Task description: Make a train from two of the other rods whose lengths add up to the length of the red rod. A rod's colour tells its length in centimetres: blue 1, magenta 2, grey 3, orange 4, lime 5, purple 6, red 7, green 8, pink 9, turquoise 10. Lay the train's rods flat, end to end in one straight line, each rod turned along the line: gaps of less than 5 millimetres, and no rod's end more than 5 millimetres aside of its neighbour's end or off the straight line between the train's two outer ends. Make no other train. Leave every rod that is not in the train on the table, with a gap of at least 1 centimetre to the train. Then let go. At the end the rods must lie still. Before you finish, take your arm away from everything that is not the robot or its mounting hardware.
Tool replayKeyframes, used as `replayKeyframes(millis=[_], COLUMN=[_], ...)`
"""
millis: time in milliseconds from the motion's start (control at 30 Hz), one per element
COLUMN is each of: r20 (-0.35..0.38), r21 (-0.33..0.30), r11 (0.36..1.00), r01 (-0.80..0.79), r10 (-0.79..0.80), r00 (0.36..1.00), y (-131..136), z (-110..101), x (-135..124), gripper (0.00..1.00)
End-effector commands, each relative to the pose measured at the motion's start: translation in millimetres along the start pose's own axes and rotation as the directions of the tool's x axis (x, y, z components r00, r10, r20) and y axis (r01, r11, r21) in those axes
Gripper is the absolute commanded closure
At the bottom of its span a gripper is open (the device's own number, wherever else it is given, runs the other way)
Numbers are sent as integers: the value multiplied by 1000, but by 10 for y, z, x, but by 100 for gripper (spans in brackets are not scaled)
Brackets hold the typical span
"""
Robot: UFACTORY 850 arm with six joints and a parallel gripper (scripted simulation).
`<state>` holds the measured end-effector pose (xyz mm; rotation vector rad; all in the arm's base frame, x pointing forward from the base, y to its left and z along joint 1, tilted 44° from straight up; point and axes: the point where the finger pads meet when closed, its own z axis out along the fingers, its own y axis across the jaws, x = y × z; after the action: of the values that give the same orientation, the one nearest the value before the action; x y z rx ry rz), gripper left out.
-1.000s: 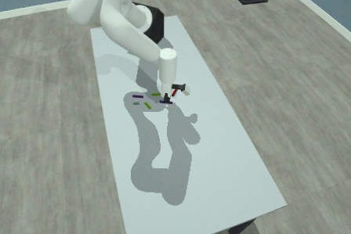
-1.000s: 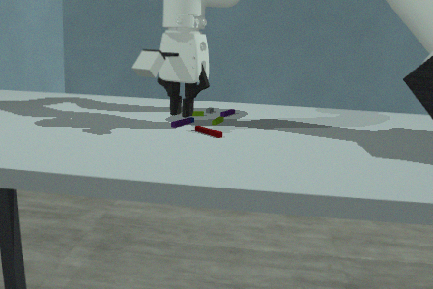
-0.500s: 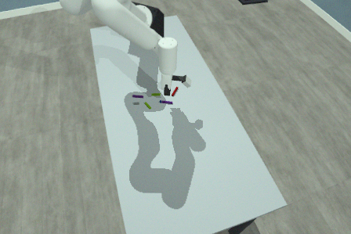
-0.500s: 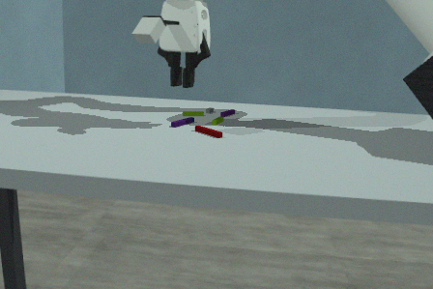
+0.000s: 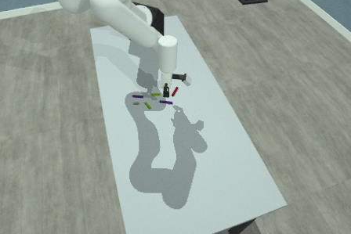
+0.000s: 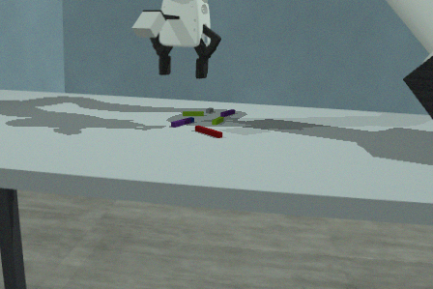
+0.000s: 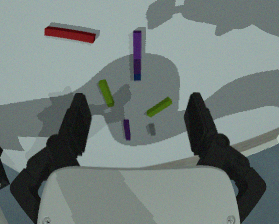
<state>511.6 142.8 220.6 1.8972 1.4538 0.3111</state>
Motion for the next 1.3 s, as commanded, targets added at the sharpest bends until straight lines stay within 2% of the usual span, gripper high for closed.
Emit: replayKeyframes(millis=[0,533,700,1033,1267], r20=[-1,-1,-1,-1,-1], r21=[-1,-1,-1,-1,-1], r11=[1000,1000,1000,1000,1000], r01=[0,0,0,0,0], r10=[0,0,0,0,0], r00=[1000,1000,1000,1000,1000], y=[4,4,4,4,4], z=[-5,-55,-228,-727,-858], x=[4,4,4,3,3], gripper=[0,0,0,0,0])
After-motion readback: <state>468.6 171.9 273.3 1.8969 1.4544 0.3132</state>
